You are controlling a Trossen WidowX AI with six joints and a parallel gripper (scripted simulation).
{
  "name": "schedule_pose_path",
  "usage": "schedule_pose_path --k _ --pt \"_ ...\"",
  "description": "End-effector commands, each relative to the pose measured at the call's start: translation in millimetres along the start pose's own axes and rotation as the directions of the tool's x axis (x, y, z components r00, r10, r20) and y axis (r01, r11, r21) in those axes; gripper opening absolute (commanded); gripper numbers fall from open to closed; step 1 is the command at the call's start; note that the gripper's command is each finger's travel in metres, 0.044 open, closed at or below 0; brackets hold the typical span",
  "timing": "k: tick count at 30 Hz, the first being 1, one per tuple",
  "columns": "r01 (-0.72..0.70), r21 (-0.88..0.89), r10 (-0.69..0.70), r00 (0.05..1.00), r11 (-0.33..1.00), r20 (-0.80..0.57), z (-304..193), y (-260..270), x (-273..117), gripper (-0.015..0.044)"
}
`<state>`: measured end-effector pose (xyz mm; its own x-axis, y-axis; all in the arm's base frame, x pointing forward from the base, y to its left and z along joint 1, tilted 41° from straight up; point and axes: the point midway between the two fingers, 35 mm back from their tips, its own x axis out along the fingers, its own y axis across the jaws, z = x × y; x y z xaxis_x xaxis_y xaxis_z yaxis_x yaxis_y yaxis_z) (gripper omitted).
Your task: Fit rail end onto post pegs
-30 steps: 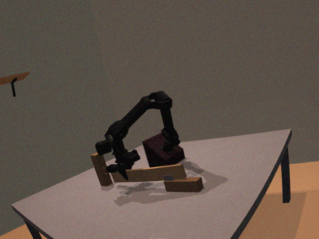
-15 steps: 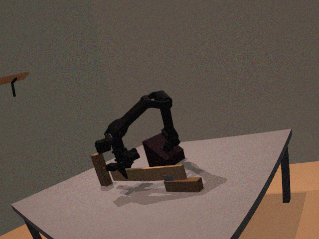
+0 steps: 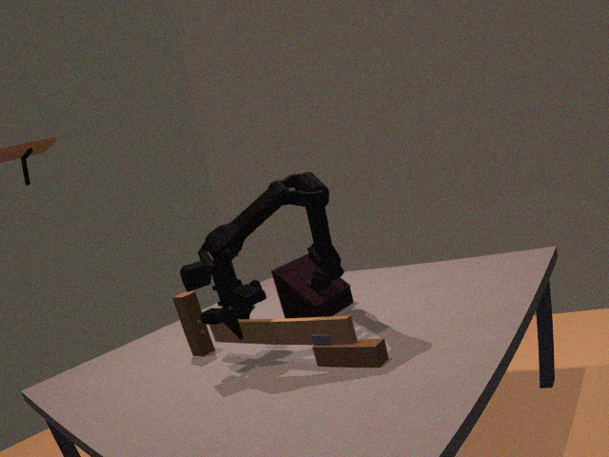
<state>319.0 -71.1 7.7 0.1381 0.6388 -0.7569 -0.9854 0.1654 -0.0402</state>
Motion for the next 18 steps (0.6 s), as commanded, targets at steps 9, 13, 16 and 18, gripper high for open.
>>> schedule_pose_path --k 9,13,16,18 --pt "0.01 -0.002 -0.01 1.0 1.0 -0.002 -0.7 -2.5 -9.5 0.0" --pt "0.01 -0.002 -0.01 1.0 1.0 -0.002 -0.7 -2.5 -11.3 0.0" --pt "0.01 -0.002 -0.01 1.0 1.0 -0.002 -0.7 -2.5 -10.7 0.0" --pt "0.01 -0.002 -0.01 1.0 1.0 -0.002 -0.7 -2.5 -9.7 0.0"
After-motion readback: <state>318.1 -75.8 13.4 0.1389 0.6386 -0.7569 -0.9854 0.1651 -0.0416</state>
